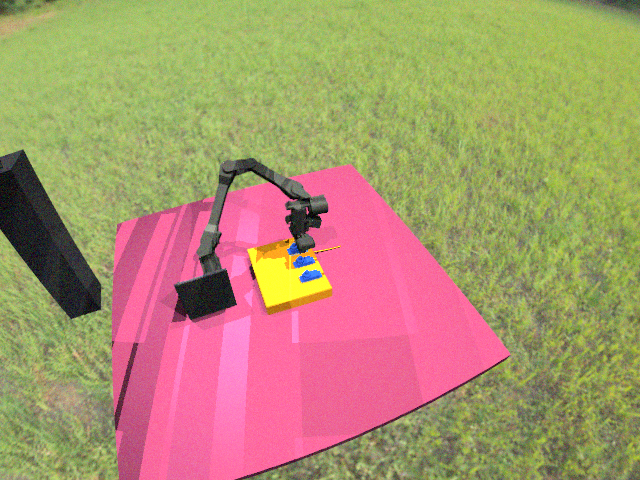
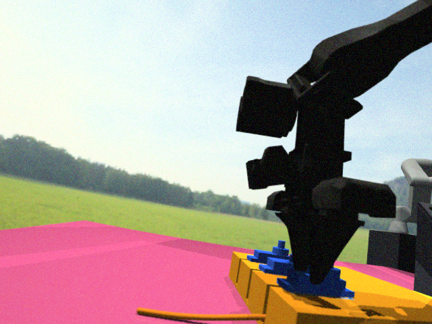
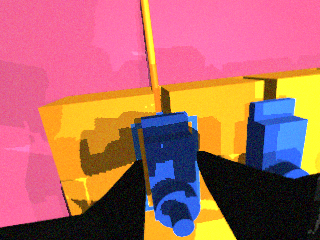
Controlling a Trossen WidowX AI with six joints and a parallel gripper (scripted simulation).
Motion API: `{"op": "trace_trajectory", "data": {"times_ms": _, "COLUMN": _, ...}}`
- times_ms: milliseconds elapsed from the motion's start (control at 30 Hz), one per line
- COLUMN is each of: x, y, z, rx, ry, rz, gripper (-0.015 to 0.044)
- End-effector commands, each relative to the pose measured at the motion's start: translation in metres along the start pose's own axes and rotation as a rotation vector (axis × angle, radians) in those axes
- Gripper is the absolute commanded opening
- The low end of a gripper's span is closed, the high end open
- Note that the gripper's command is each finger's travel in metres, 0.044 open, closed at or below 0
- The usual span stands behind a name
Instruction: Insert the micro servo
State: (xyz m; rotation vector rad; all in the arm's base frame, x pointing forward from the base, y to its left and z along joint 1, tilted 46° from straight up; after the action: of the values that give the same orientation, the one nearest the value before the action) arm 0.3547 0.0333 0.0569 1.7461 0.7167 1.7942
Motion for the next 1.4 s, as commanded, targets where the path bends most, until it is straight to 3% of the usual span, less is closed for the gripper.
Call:
{"op": "trace_trajectory", "data": {"times_ms": 0, "x": 0.000, "y": 0.027, "z": -0.001, "rx": -0.014, "ry": 0.006, "rz": -0.002, "gripper": 0.0187}}
{"op": "trace_trajectory", "data": {"times_ms": 167, "x": 0.000, "y": 0.030, "z": -0.002, "rx": -0.014, "ry": 0.006, "rz": -0.002, "gripper": 0.0187}}
{"op": "trace_trajectory", "data": {"times_ms": 333, "x": 0.000, "y": 0.051, "z": -0.031, "rx": -0.016, "ry": -0.001, "rz": -0.005, "gripper": 0.0319}}
{"op": "trace_trajectory", "data": {"times_ms": 500, "x": 0.005, "y": 0.089, "z": -0.097, "rx": -0.010, "ry": 0.000, "rz": -0.005, "gripper": 0.0440}}
{"op": "trace_trajectory", "data": {"times_ms": 767, "x": 0.007, "y": 0.095, "z": -0.107, "rx": -0.010, "ry": 0.001, "rz": -0.004, "gripper": 0.0440}}
{"op": "trace_trajectory", "data": {"times_ms": 1000, "x": 0.008, "y": 0.135, "z": -0.106, "rx": -0.013, "ry": -0.001, "rz": 0.001, "gripper": 0.0440}}
{"op": "trace_trajectory", "data": {"times_ms": 1367, "x": 0.008, "y": 0.135, "z": -0.106, "rx": -0.013, "ry": -0.001, "rz": 0.001, "gripper": 0.0440}}
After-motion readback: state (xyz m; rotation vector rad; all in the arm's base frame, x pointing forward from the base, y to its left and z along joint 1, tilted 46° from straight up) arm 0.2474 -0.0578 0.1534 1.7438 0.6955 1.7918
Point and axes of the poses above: the point midway between the two fingers, 35 mm back from their tips, its own y axis back along the fingers, its own x axis across the jaws, z = x × y, the point moved 5 cm from there along y, back along the fingers, and after that the axes turned 5 degrees about y, right-handed, at the moved point
